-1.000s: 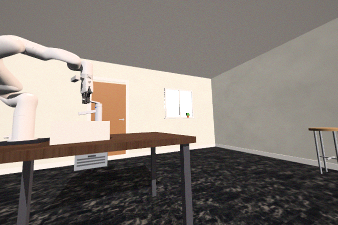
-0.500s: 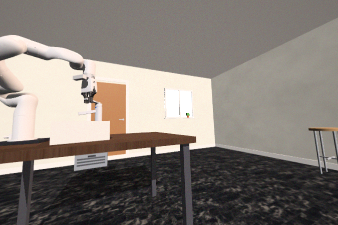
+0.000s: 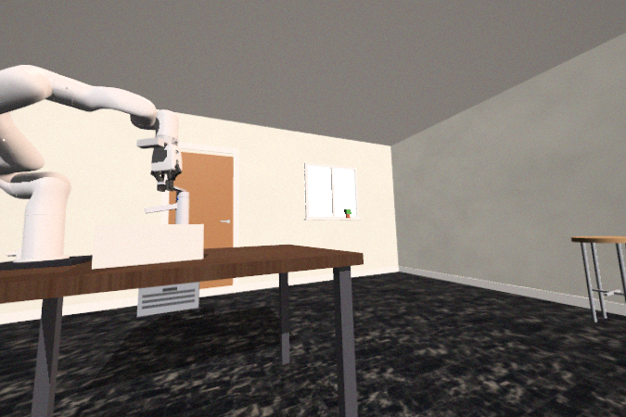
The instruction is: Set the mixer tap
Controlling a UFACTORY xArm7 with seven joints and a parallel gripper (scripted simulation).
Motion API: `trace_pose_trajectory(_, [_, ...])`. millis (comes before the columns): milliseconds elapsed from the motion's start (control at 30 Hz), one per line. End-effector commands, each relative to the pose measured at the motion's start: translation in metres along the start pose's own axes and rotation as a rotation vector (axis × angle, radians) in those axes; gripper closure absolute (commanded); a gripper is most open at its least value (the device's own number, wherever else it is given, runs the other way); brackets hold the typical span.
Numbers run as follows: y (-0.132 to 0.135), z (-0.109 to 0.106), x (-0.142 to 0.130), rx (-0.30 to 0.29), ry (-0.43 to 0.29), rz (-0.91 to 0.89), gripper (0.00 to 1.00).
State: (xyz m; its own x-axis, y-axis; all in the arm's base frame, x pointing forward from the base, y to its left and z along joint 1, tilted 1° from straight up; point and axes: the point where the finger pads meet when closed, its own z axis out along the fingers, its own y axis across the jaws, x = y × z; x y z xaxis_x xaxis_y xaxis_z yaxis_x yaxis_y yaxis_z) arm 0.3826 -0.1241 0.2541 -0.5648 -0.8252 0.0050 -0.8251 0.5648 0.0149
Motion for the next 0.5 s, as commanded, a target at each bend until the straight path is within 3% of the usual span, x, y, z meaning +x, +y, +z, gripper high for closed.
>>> trace_pose_trajectory(0, [-0.001, -0.002, -0.001, 0.003, -0.002, -0.001, 1.0])
trace_pose_trajectory(300, [-0.001, -0.002, -0.001, 0.003, -0.002, -0.009, 1.0])
trace_pose_trajectory(467, [-0.012, -0.002, -0.001, 0.004, -0.002, -0.126, 1.0])
